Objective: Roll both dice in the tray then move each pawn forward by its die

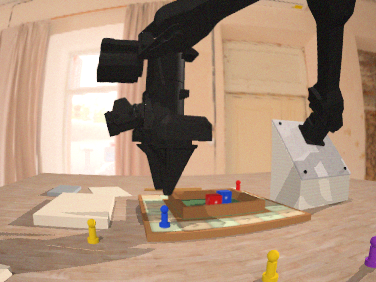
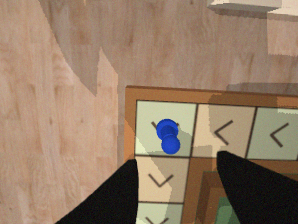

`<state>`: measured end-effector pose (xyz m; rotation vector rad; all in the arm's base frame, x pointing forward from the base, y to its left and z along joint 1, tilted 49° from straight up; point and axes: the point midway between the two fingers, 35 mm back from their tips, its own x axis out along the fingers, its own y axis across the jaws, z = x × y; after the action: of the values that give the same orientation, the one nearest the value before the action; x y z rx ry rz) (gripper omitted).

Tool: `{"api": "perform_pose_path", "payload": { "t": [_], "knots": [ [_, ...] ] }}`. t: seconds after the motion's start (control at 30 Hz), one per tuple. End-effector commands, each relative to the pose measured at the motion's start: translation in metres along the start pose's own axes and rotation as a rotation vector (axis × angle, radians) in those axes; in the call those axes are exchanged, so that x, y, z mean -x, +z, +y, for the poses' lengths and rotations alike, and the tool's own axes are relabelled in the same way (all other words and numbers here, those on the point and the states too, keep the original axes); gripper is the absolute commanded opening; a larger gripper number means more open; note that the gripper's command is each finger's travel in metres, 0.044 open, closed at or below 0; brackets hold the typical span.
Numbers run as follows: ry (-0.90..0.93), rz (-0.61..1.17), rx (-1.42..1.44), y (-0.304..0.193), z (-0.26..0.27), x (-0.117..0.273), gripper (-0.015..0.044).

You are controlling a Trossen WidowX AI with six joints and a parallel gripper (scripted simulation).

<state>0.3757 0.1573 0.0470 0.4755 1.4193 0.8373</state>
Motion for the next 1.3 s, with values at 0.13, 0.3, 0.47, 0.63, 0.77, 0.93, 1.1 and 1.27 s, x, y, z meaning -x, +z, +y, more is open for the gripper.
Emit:
{"api": "perform_pose_path", "payload": {
  "t": [0.13, 0.3, 0.47, 0.63, 0.77, 0.93, 1.1, 1.27],
  "knots": [
    [0.004, 0.009, -0.01, -0.002, 0.0, -0.013, 0.02],
    [0.004, 0.009, -0.01, -0.002, 0.0, -0.021, 0.02],
    [0.004, 0.009, -0.01, -0.002, 0.0, -0.029, 0.02],
    [0.005, 0.008, -0.01, -0.002, 0.0, -0.037, 0.02],
    [0.006, 0.008, -0.01, -0.002, 0.001, -0.043, 0.02],
    [0.006, 0.008, -0.01, -0.003, 0.001, -0.045, 0.02],
    [0.006, 0.008, -0.01, -0.003, 0.001, -0.045, 0.0069],
    [0.006, 0.008, -0.01, -0.003, 0.001, -0.045, 0.0016]
  ]
}}
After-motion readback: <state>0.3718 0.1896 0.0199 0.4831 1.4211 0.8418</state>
